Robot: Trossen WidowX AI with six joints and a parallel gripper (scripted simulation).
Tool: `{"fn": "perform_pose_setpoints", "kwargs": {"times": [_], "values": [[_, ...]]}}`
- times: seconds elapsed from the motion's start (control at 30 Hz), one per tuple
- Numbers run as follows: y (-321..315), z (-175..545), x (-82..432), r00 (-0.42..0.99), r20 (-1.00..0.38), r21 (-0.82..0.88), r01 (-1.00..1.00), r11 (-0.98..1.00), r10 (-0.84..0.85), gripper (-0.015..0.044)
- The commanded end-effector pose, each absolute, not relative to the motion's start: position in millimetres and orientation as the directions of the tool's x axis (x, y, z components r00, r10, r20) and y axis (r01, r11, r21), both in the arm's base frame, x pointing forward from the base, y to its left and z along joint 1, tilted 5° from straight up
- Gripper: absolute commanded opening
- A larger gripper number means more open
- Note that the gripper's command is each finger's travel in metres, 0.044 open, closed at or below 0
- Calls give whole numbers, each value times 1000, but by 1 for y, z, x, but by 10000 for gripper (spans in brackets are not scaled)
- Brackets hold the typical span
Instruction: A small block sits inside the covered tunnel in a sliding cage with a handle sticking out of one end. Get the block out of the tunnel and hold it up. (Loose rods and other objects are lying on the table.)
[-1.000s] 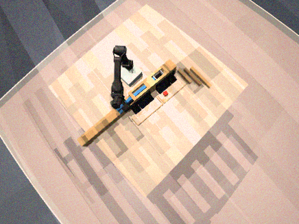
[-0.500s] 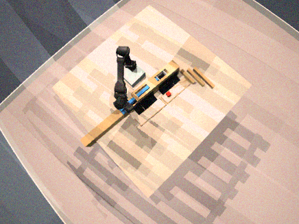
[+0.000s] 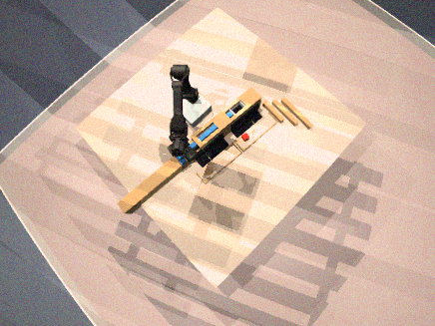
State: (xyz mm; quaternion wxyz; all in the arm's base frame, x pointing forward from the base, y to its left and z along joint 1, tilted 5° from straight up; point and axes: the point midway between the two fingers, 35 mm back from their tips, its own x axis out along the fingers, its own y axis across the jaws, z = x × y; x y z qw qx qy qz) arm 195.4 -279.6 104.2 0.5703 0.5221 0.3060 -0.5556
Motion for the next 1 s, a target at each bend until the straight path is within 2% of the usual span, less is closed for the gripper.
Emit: {"fn": "perform_pose_setpoints", "kwargs": {"times": [0.0, 0.3, 0.67, 0.7, 0.97], "values": [[-261, 99, 203, 209, -933, 261, 953, -151, -294, 0], [-235, 94, 206, 211, -933, 262, 953, -149, -290, 0], [-235, 94, 206, 211, -933, 262, 953, -149, -290, 0], [-263, 103, 198, 187, -908, 272, 944, -187, -375, 26], [-263, 108, 198, 189, -911, 270, 945, -183, -367, 236]]}}
